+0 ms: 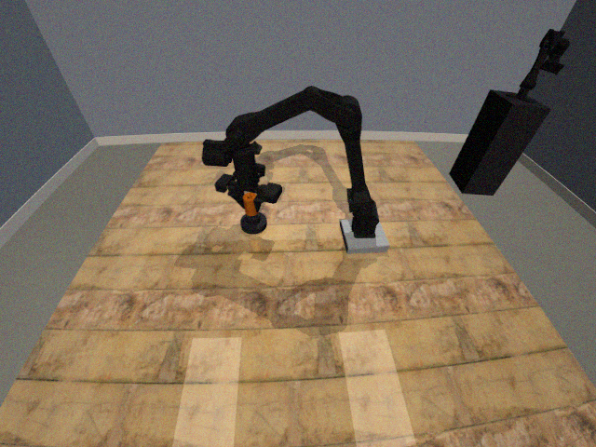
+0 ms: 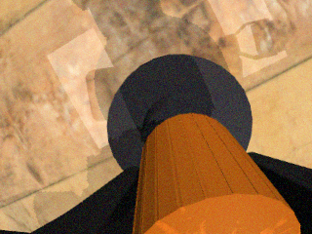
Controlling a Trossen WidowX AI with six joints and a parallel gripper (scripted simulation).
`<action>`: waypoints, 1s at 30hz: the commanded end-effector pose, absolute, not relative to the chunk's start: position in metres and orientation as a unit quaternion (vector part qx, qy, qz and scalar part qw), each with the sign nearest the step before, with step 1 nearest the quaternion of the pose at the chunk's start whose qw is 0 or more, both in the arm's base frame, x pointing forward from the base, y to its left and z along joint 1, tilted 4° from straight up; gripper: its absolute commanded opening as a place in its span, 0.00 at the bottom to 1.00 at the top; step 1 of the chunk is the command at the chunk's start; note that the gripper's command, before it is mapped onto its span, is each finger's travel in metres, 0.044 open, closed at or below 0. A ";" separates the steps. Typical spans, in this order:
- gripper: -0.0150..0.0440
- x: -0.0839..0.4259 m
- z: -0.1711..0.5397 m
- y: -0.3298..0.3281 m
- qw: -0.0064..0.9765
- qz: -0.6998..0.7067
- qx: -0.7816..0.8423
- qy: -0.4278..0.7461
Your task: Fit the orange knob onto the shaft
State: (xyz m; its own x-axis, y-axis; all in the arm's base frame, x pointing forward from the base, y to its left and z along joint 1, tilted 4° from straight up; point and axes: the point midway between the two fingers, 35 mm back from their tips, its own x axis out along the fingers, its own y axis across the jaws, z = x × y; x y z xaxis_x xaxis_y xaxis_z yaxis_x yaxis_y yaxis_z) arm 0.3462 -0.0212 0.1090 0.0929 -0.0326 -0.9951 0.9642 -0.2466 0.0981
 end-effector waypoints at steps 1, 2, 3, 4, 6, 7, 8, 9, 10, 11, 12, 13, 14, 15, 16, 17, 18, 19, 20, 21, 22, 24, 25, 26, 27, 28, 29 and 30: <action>0.25 0.346 0.108 -0.021 0.461 -0.539 0.579 0.402; 0.25 0.346 0.107 -0.021 0.462 -0.539 0.578 0.402; 0.25 0.346 0.106 -0.021 0.462 -0.539 0.578 0.403; 0.25 0.345 0.104 -0.021 0.462 -0.539 0.577 0.403; 0.25 0.345 0.102 -0.020 0.463 -0.538 0.577 0.403; 0.25 0.345 0.101 -0.021 0.463 -0.538 0.577 0.403; 0.25 0.345 0.100 -0.021 0.463 -0.538 0.577 0.403; 0.25 0.345 0.100 -0.021 0.463 -0.538 0.577 0.403; 0.25 0.346 0.099 -0.021 0.463 -0.538 0.577 0.403; 0.25 0.346 0.098 -0.021 0.463 -0.538 0.577 0.403; 0.25 0.346 0.097 -0.021 0.463 -0.538 0.577 0.403; 0.25 0.346 0.096 -0.021 0.463 -0.538 0.577 0.403; 0.25 0.347 0.095 -0.021 0.463 -0.538 0.577 0.403; 0.25 0.347 0.094 -0.021 0.463 -0.538 0.577 0.403; 0.25 0.347 0.093 -0.021 0.463 -0.538 0.577 0.403; 0.25 0.347 0.093 -0.021 0.463 -0.538 0.577 0.403; 0.25 0.347 0.094 -0.021 0.463 -0.540 0.576 0.403; 0.25 0.347 0.094 -0.021 0.463 -0.540 0.576 0.403; 0.25 0.347 0.094 -0.021 0.463 -0.540 0.576 0.403; 0.25 0.347 0.094 -0.021 0.463 -0.540 0.576 0.403; 0.25 0.347 0.094 -0.021 0.463 -0.540 0.576 0.403; 0.25 0.347 0.094 -0.021 0.463 -0.540 0.576 0.403; 0.30 0.347 0.094 -0.021 0.463 -0.540 0.576 0.403; 0.34 0.347 0.094 -0.021 0.463 -0.540 0.576 0.403; 0.39 0.347 0.094 -0.021 0.463 -0.540 0.576 0.403; 0.43 0.347 0.094 -0.021 0.463 -0.540 0.576 0.403; 0.48 0.347 0.094 -0.021 0.463 -0.540 0.576 0.403; 0.52 0.347 0.094 -0.021 0.463 -0.540 0.576 0.403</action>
